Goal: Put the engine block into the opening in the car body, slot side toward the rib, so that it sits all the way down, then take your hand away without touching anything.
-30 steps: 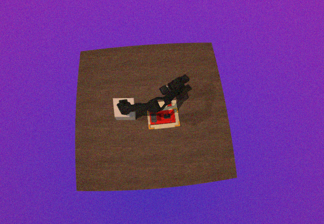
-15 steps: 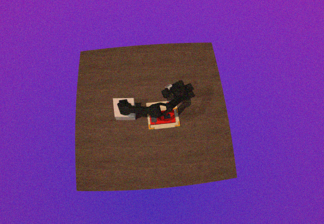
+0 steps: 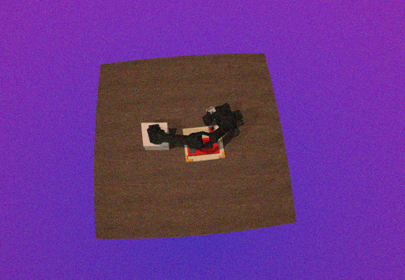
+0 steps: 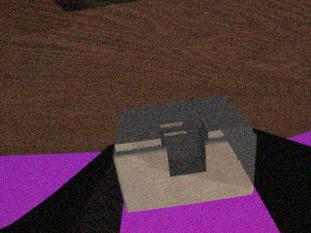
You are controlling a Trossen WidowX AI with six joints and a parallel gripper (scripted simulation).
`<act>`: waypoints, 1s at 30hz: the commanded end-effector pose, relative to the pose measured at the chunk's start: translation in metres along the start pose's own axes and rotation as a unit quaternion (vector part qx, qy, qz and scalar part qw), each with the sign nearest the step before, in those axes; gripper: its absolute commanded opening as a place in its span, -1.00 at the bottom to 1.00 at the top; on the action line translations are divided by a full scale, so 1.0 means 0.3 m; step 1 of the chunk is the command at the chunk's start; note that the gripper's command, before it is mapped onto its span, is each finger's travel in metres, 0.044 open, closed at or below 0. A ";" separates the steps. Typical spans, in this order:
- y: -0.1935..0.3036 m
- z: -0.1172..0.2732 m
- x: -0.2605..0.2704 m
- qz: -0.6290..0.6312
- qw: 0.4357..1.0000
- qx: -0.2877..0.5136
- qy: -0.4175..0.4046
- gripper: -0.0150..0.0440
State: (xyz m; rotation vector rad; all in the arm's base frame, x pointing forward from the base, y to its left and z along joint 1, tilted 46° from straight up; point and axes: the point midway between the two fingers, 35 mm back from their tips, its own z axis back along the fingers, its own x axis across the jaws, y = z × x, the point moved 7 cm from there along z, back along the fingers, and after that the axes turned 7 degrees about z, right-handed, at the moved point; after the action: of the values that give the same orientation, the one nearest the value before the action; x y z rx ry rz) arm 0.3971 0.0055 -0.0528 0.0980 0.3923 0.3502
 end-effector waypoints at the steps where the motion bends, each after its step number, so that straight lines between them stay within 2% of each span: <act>1: -0.024 -0.021 0.003 0.005 1.000 0.008 -0.005 -0.49; 30: -0.147 -0.129 -0.011 0.005 1.000 0.008 -0.004 -0.49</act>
State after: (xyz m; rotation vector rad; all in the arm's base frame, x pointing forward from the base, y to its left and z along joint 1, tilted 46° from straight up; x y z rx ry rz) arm 0.3929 -0.0312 -0.0894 0.1197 0.3893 0.3497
